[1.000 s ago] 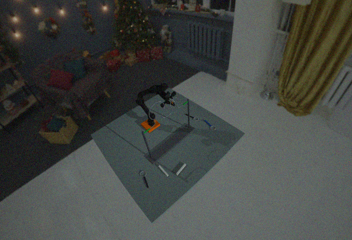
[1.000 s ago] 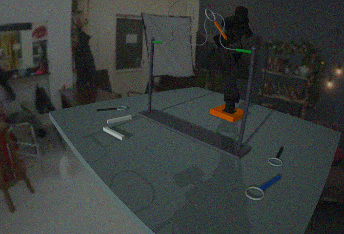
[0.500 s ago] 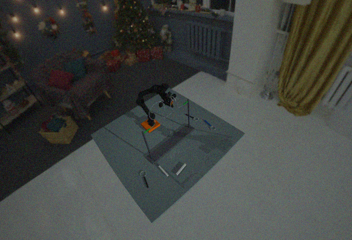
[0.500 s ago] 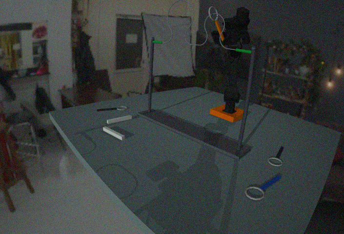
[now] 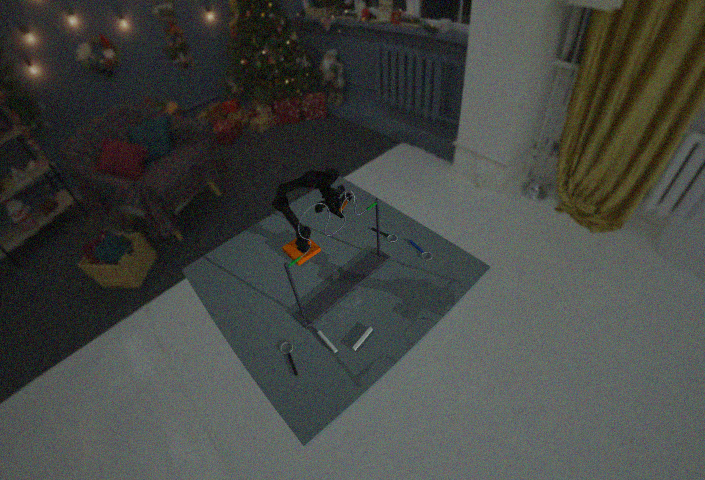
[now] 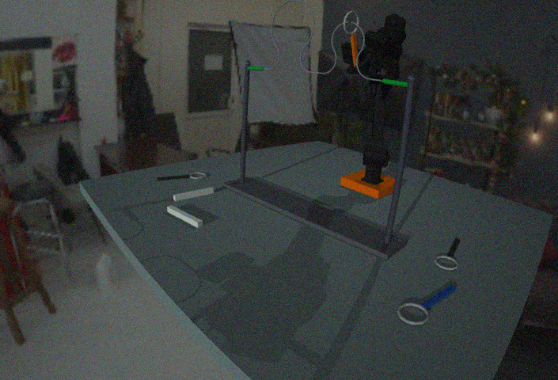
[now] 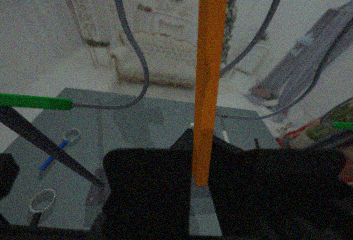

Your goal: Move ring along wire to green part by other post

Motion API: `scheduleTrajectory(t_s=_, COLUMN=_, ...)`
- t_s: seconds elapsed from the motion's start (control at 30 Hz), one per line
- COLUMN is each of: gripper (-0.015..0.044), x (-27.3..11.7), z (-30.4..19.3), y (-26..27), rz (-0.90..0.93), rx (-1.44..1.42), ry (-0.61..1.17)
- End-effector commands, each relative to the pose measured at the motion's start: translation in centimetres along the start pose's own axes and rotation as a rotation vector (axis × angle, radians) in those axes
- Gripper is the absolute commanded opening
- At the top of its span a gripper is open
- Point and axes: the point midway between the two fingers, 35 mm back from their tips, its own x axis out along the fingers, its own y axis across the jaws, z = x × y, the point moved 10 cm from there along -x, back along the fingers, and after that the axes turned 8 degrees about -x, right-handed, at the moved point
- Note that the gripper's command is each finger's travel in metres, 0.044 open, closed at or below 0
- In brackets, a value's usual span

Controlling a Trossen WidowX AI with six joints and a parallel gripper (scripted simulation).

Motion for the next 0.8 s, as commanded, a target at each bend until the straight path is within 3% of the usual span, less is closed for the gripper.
scheduleTrajectory(t_s=0.0, gripper=-0.0150, x=0.03, z=-0.11, y=-0.14, rz=-0.043, rx=-0.065, ry=-0.006)
scheduleTrajectory(t_s=0.77, gripper=-0.0150, x=0.33, z=-0.57, y=-0.95, rz=-0.278, rx=-0.471, ry=-0.026)
